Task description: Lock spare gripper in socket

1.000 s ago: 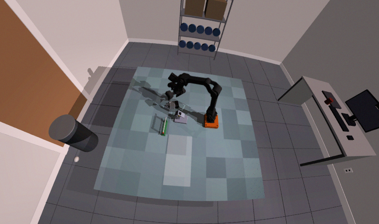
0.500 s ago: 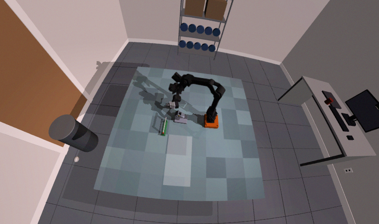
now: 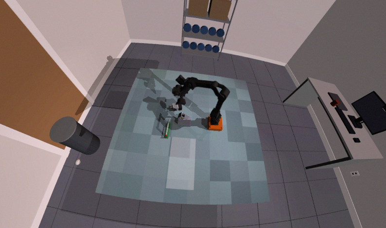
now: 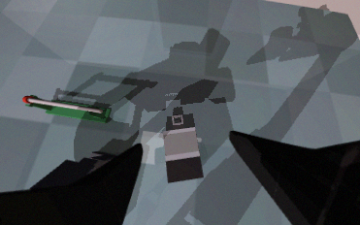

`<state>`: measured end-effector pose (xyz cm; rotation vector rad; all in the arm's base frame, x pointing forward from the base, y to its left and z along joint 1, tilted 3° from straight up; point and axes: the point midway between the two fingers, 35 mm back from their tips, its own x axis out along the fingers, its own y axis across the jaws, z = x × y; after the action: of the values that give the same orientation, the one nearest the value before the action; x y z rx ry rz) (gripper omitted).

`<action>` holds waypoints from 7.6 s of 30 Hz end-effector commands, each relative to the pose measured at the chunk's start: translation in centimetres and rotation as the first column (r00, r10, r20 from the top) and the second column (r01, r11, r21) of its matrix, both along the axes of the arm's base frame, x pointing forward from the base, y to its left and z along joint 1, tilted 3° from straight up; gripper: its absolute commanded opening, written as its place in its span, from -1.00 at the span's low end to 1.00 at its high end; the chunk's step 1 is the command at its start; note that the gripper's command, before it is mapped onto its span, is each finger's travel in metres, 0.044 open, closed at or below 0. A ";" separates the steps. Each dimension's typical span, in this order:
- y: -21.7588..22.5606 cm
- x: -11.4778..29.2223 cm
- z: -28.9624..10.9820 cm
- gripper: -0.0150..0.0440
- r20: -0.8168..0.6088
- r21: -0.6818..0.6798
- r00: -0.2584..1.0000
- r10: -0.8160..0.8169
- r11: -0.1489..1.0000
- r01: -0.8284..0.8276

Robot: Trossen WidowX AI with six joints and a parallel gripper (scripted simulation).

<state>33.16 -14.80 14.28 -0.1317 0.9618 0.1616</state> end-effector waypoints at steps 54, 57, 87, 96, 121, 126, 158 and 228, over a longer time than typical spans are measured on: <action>0.1 0.6 -11.4 0.56 -0.011 0.008 1.000 0.006 1.000 -0.006; 0.1 0.6 -11.4 0.35 -0.011 0.008 1.000 0.006 1.000 -0.006; 0.1 0.1 -1.2 -0.49 -0.010 0.007 1.000 0.006 1.000 -0.006; 0.3 -0.3 -0.1 -0.49 -0.022 0.011 1.000 0.000 1.000 0.000; 3.1 -4.0 -1.7 -0.49 -0.159 0.293 0.983 -0.094 0.946 0.138; 4.0 -5.1 -1.9 -0.49 -0.210 0.373 0.970 -0.120 0.907 0.193; 10.3 -11.3 -0.6 -0.49 -0.621 0.685 0.765 -0.168 0.358 0.635; 12.6 -8.9 -2.1 -0.49 -0.848 0.525 0.530 0.009 -0.116 0.843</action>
<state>23.91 -2.24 12.28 1.8151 1.3207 0.1176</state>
